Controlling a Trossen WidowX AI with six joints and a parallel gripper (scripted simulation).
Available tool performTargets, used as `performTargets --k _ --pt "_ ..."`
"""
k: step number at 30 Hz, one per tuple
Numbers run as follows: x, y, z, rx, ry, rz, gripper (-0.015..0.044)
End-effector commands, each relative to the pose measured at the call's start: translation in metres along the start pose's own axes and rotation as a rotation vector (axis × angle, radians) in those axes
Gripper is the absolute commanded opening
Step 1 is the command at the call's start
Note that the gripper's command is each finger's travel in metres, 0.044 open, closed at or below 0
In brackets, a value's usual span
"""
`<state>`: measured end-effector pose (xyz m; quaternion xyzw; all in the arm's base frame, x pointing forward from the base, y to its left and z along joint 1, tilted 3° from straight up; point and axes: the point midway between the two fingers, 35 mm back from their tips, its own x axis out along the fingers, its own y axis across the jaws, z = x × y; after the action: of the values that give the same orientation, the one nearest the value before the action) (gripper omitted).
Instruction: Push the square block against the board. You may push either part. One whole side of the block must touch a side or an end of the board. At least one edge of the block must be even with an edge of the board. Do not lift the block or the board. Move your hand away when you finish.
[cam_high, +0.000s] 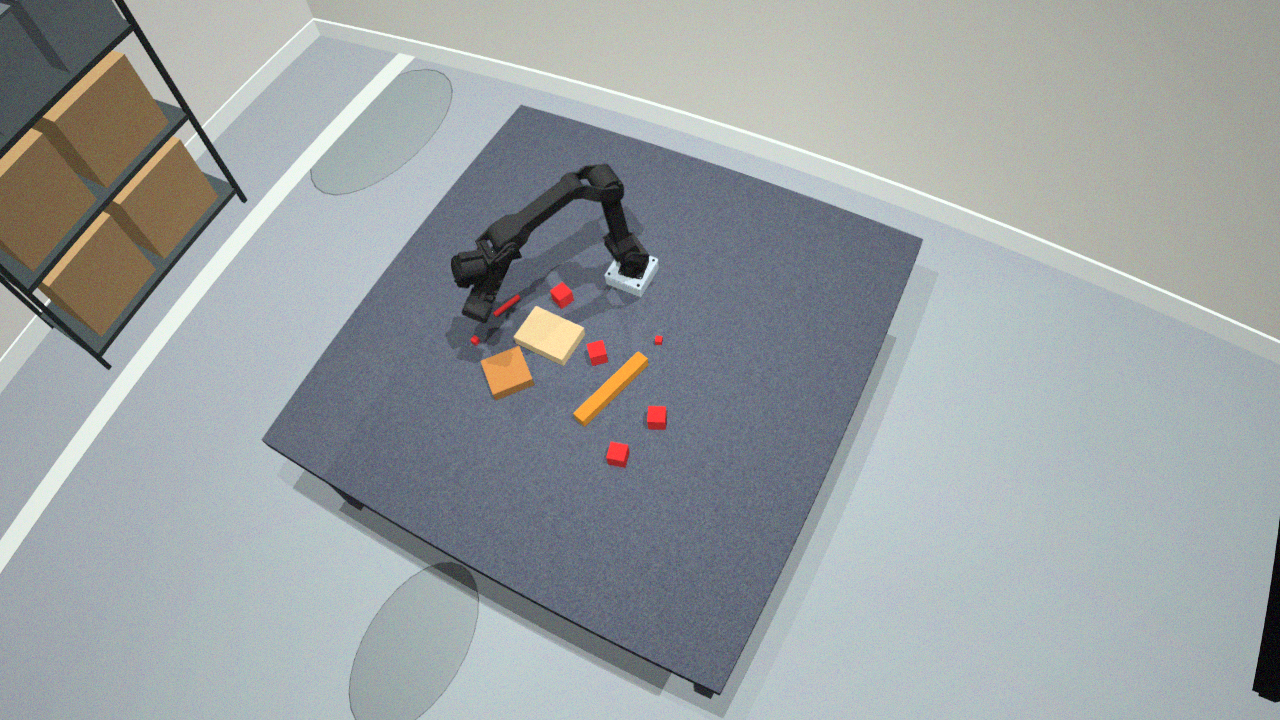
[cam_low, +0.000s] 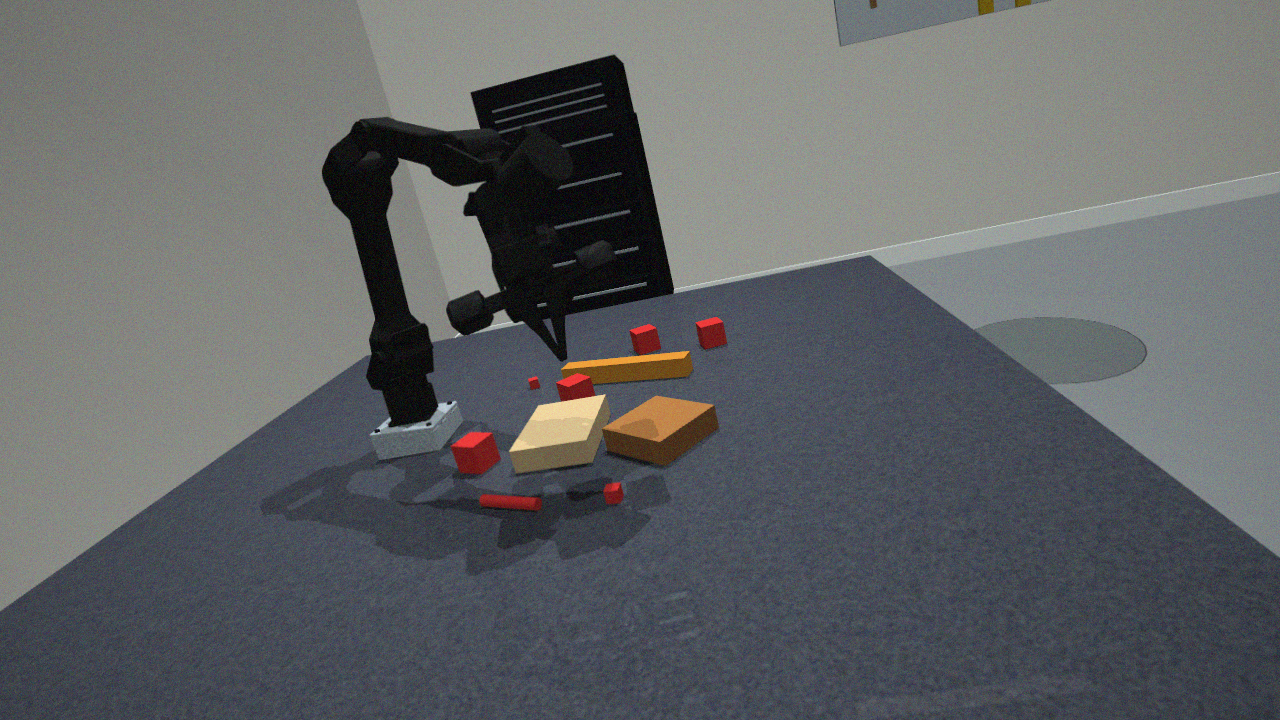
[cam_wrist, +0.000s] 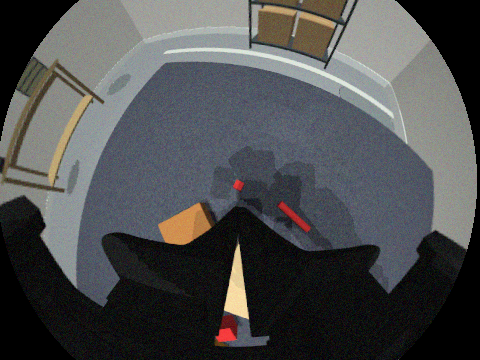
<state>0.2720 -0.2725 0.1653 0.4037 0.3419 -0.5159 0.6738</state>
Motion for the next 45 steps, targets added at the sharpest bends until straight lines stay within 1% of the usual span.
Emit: performTargets --k 1,8,14,21,24,26,45 --pt "0.021 -0.016 -0.019 0.063 0.113 -0.047 0.0000" --pt "0.046 -0.043 -0.048 0.187 0.290 -0.130 0.0000" --pt "0.059 -0.063 -0.072 0.292 0.423 -0.197 0.0000" --pt "0.062 -0.064 -0.073 0.295 0.427 -0.199 0.0000" --pt "0.098 -0.069 -0.090 0.295 0.427 -0.200 0.0000" --pt "0.108 -0.071 -0.096 0.295 0.427 -0.200 0.0000" --pt "0.102 -0.063 -0.112 0.295 0.428 -0.200 0.0000"
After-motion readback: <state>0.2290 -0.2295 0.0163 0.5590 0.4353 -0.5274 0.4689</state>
